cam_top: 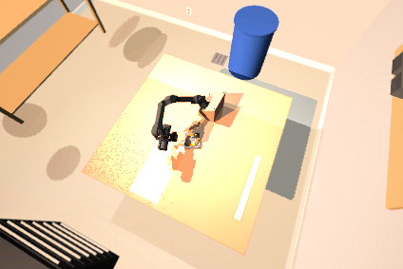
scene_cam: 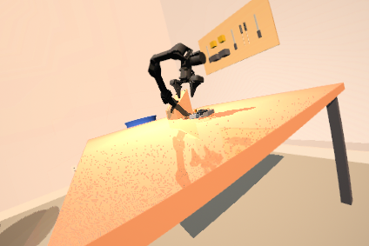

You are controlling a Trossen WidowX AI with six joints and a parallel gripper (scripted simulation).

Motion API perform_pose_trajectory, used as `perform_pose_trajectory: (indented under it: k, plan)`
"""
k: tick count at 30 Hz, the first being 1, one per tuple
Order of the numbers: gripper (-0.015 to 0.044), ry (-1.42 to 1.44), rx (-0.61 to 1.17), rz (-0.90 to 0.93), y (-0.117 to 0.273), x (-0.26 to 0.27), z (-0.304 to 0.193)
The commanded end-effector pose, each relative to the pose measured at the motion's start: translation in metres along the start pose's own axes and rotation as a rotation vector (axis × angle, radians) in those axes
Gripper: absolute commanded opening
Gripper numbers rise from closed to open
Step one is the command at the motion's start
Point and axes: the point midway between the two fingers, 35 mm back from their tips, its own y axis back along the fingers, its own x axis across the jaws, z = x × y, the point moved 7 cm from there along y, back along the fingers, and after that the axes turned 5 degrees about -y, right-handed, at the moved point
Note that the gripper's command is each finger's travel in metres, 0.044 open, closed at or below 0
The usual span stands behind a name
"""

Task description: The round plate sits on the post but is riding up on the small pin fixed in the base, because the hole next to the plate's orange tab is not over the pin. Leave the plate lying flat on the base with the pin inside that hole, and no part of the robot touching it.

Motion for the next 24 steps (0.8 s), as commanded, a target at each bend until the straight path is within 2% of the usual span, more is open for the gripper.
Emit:
perform_pose_trajectory:
  k: [1, 15, 19, 24]
  plan:
    - [0.0374, -0.015, -0.002, -0.001, 0.0, 0.001, 0.001]
    - [0.0006, -1.061, -0.174, -0.007, -0.002, 0.06, 0.086]
    - [0.0, -1.26, -0.21, 0.017, -0.005, 0.076, 0.103]
    - [0.0, -1.659, -0.272, 0.1, -0.015, 0.114, 0.136]
